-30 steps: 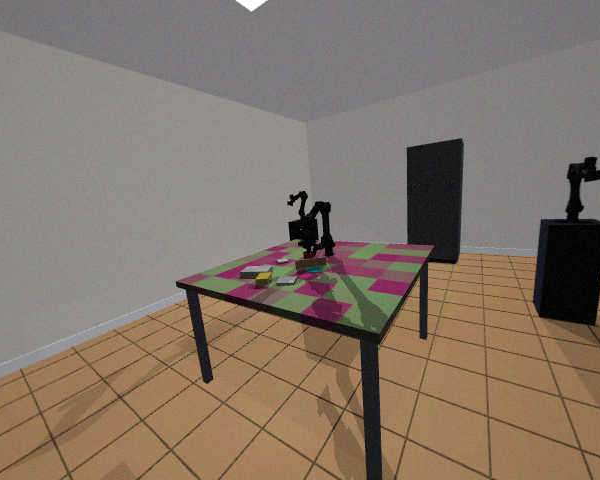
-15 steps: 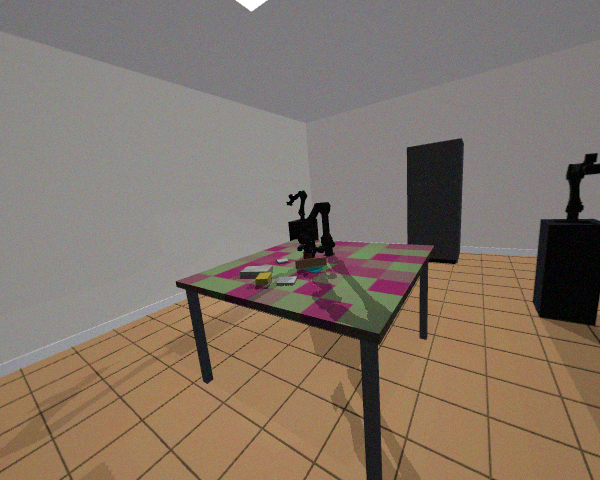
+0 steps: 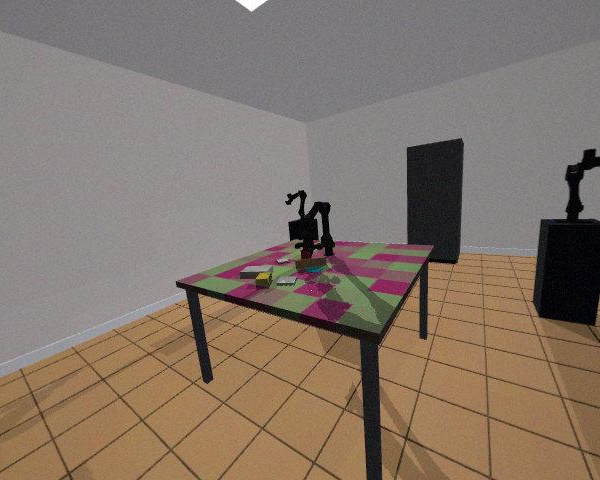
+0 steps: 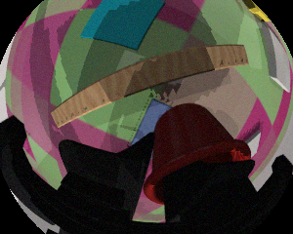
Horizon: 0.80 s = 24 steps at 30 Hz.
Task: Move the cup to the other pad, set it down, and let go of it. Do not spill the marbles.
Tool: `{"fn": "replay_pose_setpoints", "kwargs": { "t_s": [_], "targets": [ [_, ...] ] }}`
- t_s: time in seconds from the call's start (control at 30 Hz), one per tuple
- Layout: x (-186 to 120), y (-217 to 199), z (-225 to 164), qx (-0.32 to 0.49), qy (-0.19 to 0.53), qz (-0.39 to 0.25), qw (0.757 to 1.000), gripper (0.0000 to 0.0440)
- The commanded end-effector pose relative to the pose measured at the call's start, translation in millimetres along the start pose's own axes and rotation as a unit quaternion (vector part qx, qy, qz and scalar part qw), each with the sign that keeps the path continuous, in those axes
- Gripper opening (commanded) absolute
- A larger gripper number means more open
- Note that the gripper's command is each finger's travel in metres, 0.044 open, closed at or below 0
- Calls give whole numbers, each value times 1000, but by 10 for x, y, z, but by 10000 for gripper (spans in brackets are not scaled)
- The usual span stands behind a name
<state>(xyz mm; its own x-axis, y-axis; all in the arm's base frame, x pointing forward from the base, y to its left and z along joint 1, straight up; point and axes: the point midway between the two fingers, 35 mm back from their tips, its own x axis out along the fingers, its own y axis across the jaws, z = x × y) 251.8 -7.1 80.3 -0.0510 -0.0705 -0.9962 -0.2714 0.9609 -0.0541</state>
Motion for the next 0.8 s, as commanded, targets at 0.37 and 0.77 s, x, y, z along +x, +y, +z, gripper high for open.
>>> {"fn": "replay_pose_setpoints", "kwargs": {
  "t_s": [0.37,0.77],
  "targets": [
    [-313,169,359,-35,-53,-2,998,0],
    [-503,433,719,-64,-109,8,992,0]
  ]
}}
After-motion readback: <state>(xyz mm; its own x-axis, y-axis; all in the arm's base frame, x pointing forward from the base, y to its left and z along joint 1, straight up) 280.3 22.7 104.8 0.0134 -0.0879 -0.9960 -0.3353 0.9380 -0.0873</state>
